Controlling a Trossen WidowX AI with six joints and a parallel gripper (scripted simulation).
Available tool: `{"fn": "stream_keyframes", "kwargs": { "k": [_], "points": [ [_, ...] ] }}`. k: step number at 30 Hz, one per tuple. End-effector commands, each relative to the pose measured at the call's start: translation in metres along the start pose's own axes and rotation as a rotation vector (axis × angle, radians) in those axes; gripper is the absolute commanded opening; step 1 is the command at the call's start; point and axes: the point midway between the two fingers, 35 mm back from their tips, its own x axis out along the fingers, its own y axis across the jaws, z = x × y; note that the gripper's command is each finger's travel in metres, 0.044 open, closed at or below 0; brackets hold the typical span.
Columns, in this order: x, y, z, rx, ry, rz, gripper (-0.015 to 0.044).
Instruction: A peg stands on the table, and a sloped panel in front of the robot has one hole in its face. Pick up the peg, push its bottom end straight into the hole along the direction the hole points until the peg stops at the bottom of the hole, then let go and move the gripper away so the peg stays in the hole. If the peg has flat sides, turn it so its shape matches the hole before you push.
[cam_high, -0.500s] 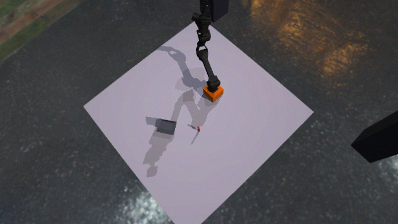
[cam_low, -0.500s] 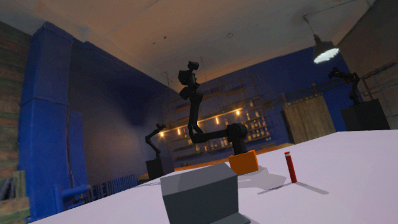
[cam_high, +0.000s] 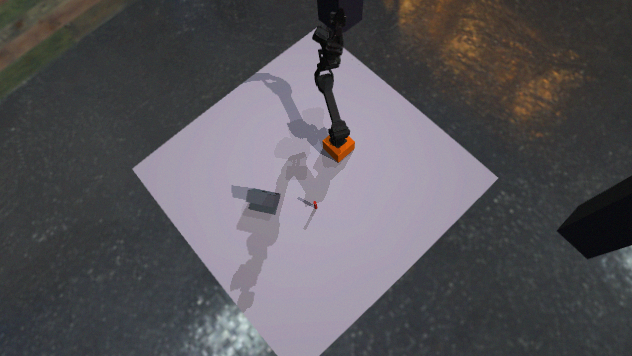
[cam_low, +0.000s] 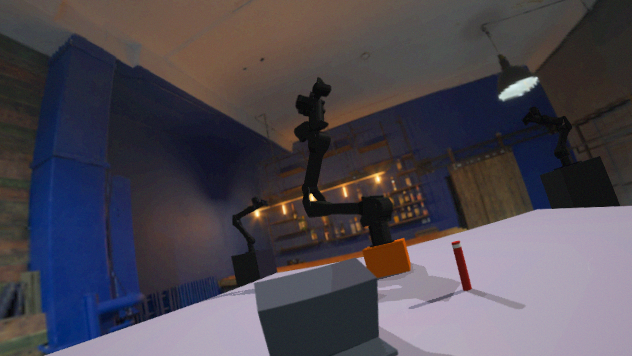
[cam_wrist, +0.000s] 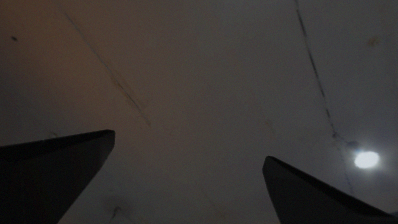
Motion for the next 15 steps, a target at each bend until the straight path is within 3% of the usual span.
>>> {"fn": "stream_keyframes", "kwargs": {
  "k": [1, 15],
  "points": [
    [0.006, -0.025, -0.009, -0.036, 0.02, -0.072, 0.044],
    [0.016, -0.133, -0.048, -0.188, 0.146, -0.359, 0.044]
  ]
}}
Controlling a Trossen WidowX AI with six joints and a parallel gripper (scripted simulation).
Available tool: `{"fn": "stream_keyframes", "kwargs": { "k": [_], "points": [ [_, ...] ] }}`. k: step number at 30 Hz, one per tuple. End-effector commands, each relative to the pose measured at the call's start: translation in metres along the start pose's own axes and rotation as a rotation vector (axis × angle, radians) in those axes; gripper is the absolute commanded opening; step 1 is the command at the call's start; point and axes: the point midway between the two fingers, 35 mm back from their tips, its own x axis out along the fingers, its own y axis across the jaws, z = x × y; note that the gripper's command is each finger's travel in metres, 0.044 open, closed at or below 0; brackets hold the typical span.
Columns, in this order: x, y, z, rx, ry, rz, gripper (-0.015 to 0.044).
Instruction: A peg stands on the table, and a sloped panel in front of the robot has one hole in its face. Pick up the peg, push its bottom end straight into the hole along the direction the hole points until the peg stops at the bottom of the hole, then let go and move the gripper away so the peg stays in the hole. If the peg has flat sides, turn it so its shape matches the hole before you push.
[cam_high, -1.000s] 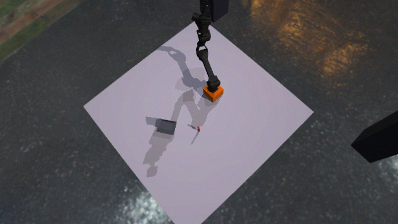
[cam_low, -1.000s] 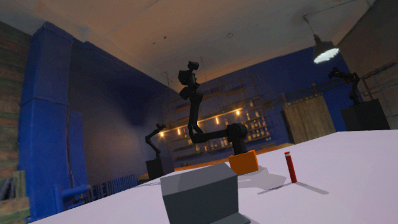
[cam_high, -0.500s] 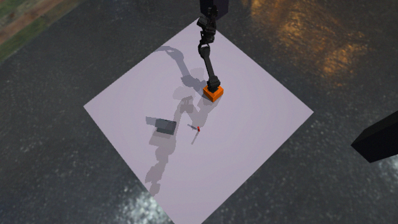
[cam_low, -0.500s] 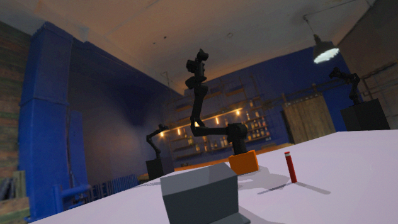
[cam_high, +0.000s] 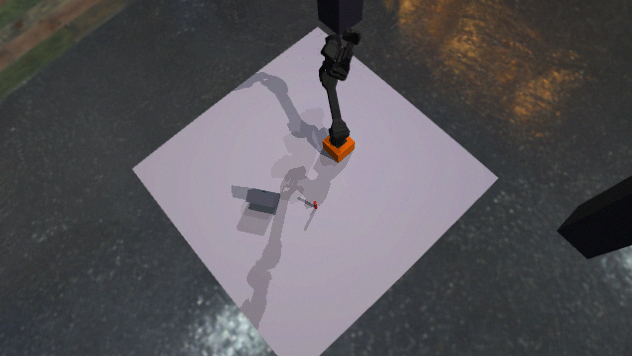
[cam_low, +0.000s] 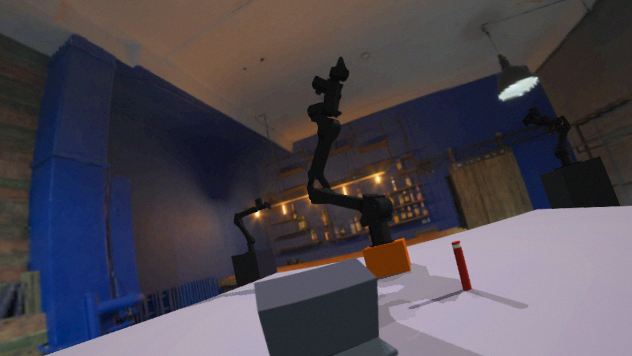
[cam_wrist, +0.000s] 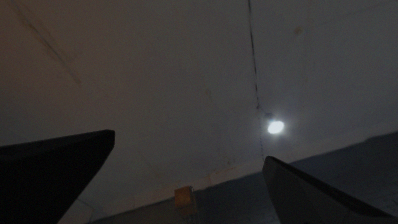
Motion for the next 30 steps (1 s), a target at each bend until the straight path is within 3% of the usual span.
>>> {"fn": "stream_keyframes", "kwargs": {
  "k": [1, 16, 30],
  "points": [
    [0.008, -0.023, -0.01, -0.039, 0.026, -0.07, 0.044],
    [0.025, -0.132, -0.054, -0.171, 0.163, -0.376, 0.044],
    [0.011, -0.237, -0.086, -0.268, 0.32, -0.662, 0.044]
  ]
}}
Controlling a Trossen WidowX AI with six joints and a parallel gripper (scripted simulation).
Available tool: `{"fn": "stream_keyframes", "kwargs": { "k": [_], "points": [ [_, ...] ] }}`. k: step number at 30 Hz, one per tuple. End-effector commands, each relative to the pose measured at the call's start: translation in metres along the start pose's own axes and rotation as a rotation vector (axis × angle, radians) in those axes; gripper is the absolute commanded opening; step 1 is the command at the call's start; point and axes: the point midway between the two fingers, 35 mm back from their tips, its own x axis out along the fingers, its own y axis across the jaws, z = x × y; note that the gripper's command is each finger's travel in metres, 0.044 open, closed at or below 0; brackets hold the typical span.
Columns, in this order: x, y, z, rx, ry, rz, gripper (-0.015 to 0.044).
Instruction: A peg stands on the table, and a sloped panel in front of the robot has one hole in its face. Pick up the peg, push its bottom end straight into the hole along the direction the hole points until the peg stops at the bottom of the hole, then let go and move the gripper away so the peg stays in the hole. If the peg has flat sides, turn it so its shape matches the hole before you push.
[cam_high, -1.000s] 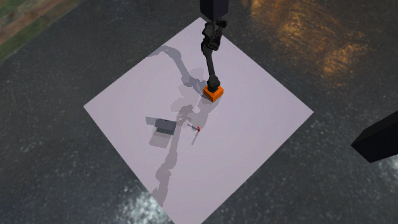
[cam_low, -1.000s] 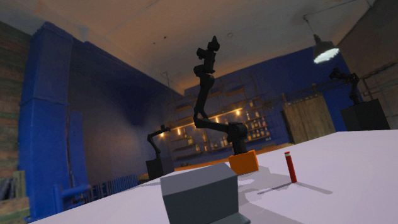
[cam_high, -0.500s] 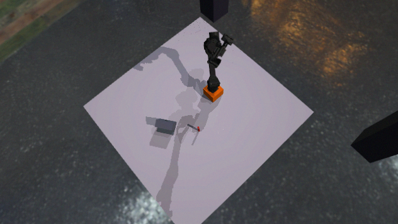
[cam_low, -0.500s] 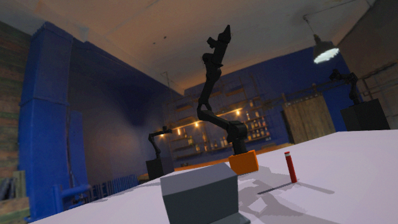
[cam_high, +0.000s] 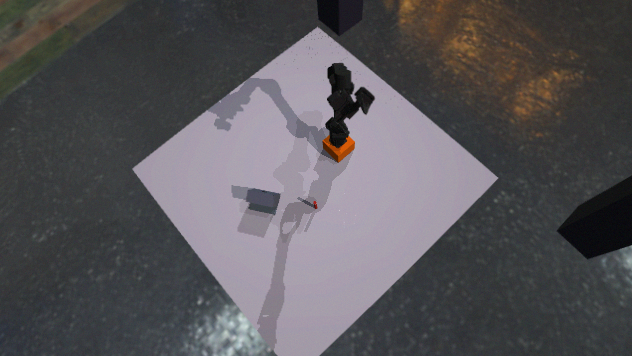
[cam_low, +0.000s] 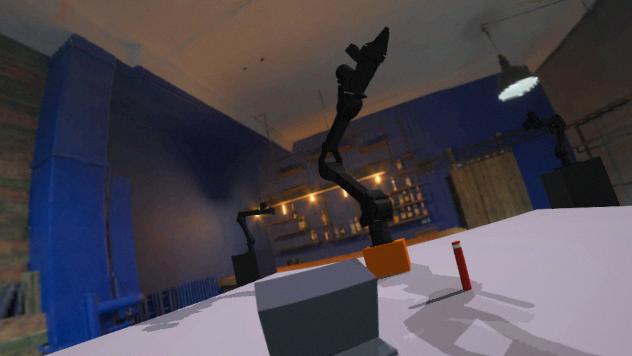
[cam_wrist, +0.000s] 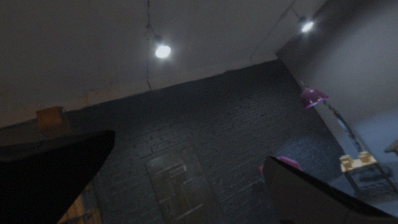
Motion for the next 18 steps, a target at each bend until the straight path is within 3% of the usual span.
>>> {"fn": "stream_keyframes", "kwargs": {
  "k": [1, 18],
  "points": [
    [0.011, -0.02, -0.011, -0.028, 0.038, -0.069, 0.044],
    [0.039, -0.132, -0.073, -0.153, 0.28, -0.392, 0.044]
  ]
}}
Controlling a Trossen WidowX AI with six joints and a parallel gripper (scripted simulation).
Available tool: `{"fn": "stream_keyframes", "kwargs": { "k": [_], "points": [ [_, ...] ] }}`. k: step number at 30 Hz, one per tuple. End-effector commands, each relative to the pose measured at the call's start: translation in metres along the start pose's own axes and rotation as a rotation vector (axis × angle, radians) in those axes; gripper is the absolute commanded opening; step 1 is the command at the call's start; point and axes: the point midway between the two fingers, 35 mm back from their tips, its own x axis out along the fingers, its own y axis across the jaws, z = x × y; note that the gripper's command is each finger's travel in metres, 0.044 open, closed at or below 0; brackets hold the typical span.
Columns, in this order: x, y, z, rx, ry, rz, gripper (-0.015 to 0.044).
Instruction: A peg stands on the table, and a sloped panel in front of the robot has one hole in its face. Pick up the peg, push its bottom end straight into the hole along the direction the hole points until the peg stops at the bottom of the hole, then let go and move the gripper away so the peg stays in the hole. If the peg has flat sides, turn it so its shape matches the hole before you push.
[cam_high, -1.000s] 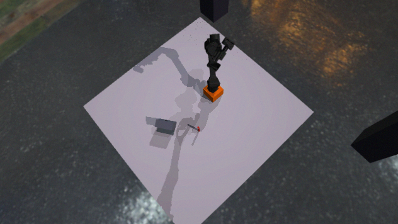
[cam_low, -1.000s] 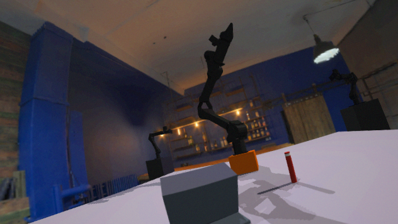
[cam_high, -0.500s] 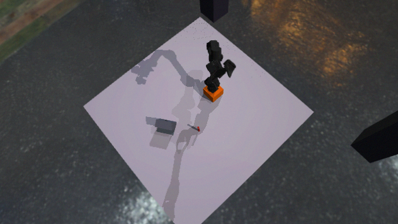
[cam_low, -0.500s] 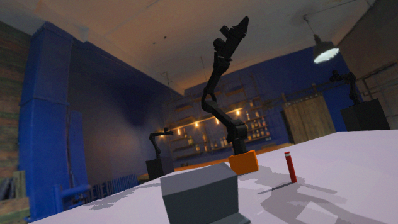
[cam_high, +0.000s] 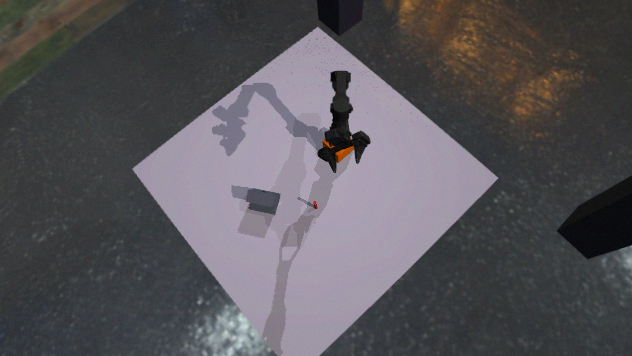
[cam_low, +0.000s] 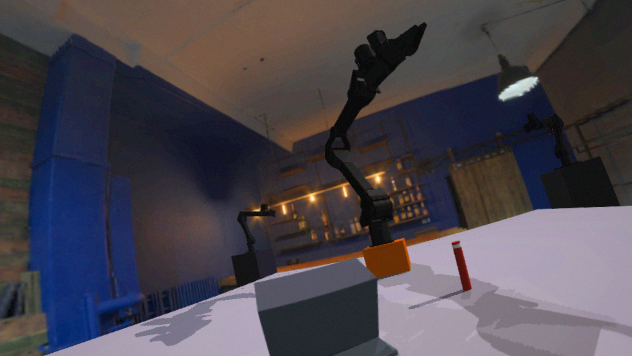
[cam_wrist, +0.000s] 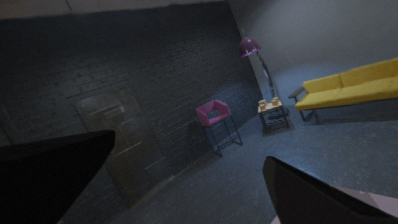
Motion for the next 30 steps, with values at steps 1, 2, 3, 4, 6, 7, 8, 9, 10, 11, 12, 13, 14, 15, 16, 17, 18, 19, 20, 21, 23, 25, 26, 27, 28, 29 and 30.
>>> {"fn": "stream_keyframes", "kwargs": {
  "k": [1, 2, 3, 4, 6, 7, 8, 9, 10, 11, 12, 13, 14, 15, 16, 17, 18, 19, 20, 21, 23, 25, 26, 27, 28, 29, 30],
  "points": [
    [0.012, -0.019, -0.012, -0.026, 0.048, -0.065, 0.044],
    [0.015, -0.024, -0.016, -0.033, 0.064, -0.083, 0.044],
    [0.018, -0.03, -0.02, -0.039, 0.08, -0.101, 0.044],
    [0.021, -0.036, -0.024, -0.046, 0.096, -0.118, 0.044],
    [0.027, -0.047, -0.032, -0.059, 0.129, -0.152, 0.044],
    [0.029, -0.053, -0.035, -0.065, 0.146, -0.169, 0.044],
    [0.032, -0.058, -0.039, -0.071, 0.163, -0.186, 0.044],
    [0.034, -0.064, -0.043, -0.077, 0.179, -0.203, 0.044],
    [0.036, -0.07, -0.047, -0.083, 0.197, -0.219, 0.044],
    [0.038, -0.075, -0.051, -0.089, 0.214, -0.235, 0.044],
    [0.04, -0.081, -0.055, -0.094, 0.231, -0.251, 0.044],
    [0.042, -0.087, -0.06, -0.099, 0.249, -0.267, 0.044],
    [0.043, -0.092, -0.064, -0.104, 0.267, -0.282, 0.044],
    [0.045, -0.098, -0.068, -0.108, 0.285, -0.297, 0.044],
    [0.046, -0.103, -0.072, -0.113, 0.304, -0.312, 0.044],
    [0.047, -0.109, -0.077, -0.117, 0.322, -0.327, 0.044],
    [0.048, -0.114, -0.081, -0.122, 0.341, -0.341, 0.044],
    [0.049, -0.12, -0.085, -0.126, 0.359, -0.356, 0.044],
    [0.05, -0.125, -0.089, -0.13, 0.378, -0.37, 0.044],
    [0.05, -0.131, -0.094, -0.134, 0.397, -0.384, 0.044],
    [0.051, -0.141, -0.102, -0.141, 0.436, -0.41, 0.044],
    [0.052, -0.152, -0.112, -0.147, 0.476, -0.435, 0.044],
    [0.052, -0.157, -0.116, -0.15, 0.496, -0.447, 0.044],
    [0.052, -0.163, -0.121, -0.153, 0.517, -0.459, 0.044],
    [0.051, -0.168, -0.125, -0.155, 0.537, -0.471, 0.044],
    [0.051, -0.173, -0.13, -0.158, 0.557, -0.483, 0.044],
    [0.051, -0.178, -0.134, -0.16, 0.578, -0.494, 0.044]
  ]
}}
